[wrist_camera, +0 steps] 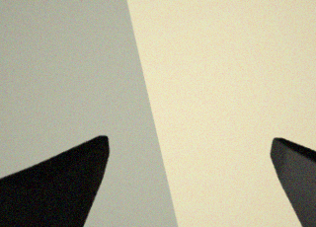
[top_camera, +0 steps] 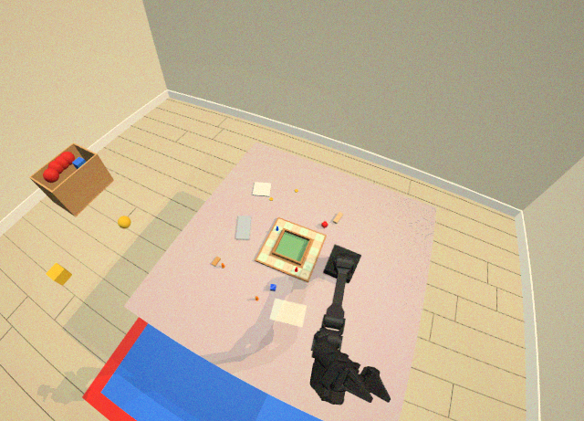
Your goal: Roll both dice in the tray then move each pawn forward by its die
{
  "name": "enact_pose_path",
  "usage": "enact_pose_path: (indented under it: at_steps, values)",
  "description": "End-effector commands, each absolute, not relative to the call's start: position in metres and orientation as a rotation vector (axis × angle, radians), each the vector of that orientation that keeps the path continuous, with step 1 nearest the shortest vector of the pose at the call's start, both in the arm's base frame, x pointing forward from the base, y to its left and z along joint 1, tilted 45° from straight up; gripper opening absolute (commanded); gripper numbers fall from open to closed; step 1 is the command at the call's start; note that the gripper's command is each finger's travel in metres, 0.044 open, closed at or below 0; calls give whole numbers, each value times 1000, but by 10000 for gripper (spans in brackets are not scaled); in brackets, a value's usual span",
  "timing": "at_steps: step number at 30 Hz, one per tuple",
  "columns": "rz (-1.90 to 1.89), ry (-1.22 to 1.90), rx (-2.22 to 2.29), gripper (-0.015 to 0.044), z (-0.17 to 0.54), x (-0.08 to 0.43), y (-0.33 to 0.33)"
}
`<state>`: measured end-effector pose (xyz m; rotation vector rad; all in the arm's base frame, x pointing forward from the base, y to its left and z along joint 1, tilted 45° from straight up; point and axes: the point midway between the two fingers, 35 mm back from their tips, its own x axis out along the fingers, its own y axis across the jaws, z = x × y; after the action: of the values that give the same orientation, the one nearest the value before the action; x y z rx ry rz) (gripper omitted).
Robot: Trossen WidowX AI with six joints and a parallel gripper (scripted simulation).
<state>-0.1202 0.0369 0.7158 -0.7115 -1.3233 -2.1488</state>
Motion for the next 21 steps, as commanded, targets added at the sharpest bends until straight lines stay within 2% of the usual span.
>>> enact_pose_path:
  at_steps: [1, 5, 13, 21]
  values:
    - [-2148, -1317, -708, 374, 716, -120, 34]
    - [-2141, -1189, -648, 275, 710, -110, -16]
    - [-2100, -806, -634, 275, 700, -70, -136]
    - [-1975, -424, -603, 275, 658, -13, -253]
